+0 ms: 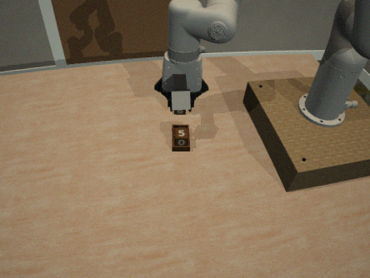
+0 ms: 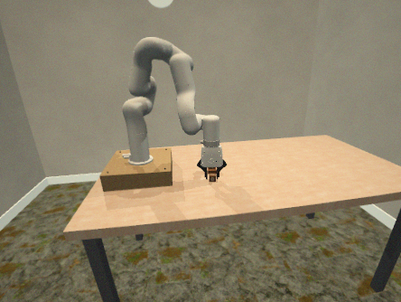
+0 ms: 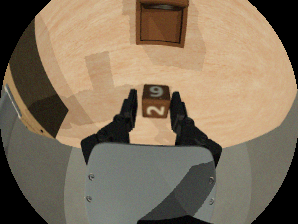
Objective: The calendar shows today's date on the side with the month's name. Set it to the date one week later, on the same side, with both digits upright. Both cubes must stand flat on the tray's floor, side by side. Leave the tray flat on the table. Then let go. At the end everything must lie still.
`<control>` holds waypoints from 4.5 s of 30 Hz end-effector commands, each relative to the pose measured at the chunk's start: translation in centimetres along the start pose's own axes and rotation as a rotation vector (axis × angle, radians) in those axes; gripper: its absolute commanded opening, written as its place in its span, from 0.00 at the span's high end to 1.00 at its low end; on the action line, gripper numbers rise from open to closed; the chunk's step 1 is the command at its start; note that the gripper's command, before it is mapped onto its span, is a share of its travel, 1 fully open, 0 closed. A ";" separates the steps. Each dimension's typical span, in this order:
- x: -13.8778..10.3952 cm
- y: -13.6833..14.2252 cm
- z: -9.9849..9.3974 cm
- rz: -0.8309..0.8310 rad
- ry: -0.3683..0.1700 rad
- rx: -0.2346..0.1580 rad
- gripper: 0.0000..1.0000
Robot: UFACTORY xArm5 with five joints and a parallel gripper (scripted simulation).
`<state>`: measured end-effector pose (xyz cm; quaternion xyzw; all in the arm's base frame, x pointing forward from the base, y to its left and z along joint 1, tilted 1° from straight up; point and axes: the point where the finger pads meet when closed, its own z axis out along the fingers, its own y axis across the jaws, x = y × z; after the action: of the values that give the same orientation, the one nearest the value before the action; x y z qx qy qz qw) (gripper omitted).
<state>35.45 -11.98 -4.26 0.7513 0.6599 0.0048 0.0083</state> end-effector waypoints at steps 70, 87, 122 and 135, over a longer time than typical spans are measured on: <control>0.0 0.1 -0.4 0.000 -0.001 -0.003 0.71; 0.0 0.1 -9.3 0.000 -0.001 -0.003 0.71; 9.1 0.0 -11.0 -0.007 0.005 -0.004 0.71; 9.1 0.0 -10.0 -0.006 0.005 -0.003 0.71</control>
<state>36.33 -2.87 6.25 0.7492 0.6623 0.0068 0.0070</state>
